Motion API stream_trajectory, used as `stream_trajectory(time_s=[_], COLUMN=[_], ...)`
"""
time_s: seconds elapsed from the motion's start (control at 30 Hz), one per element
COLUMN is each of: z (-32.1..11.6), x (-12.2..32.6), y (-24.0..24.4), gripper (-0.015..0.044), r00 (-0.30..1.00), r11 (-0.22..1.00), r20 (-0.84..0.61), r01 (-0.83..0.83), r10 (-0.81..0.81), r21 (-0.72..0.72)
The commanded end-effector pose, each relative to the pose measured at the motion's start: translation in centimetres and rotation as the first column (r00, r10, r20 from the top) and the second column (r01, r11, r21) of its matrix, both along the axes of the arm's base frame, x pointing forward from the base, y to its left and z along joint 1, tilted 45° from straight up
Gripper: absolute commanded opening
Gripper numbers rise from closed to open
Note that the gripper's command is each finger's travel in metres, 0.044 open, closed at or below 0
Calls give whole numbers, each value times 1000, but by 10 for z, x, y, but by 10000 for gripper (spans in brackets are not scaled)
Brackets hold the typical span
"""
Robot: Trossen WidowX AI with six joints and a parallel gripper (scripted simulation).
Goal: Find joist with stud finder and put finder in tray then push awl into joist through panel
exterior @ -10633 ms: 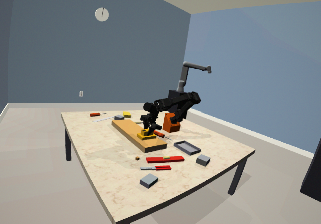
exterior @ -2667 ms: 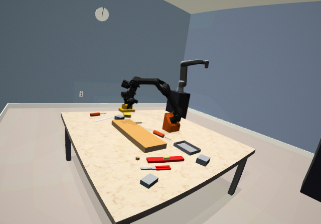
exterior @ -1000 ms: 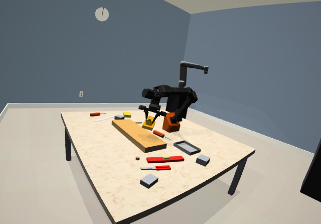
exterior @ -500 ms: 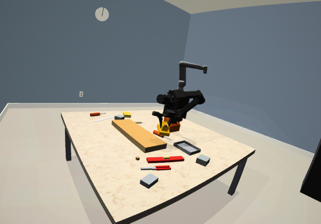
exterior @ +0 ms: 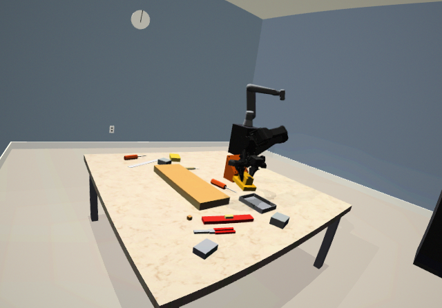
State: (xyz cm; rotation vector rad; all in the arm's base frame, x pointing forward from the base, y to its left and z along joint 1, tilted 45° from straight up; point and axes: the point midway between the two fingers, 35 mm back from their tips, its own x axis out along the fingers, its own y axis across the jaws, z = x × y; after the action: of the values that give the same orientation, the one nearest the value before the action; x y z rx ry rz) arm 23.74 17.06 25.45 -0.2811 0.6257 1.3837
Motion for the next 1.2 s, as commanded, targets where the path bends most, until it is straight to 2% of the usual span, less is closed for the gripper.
stream_trajectory(time_s=[0.0, 0.4, 1.17], z=[10, 24, 5], x=[-26, -89, -88], y=[9, 23, 40], gripper=[0, 0, 0], r00=[996, 963, 960], r11=[998, 973, 972], r20=[57, 171, 175], r01=[-63, -220, -230], r10=[62, 206, 217], r21=[24, 66, 56])
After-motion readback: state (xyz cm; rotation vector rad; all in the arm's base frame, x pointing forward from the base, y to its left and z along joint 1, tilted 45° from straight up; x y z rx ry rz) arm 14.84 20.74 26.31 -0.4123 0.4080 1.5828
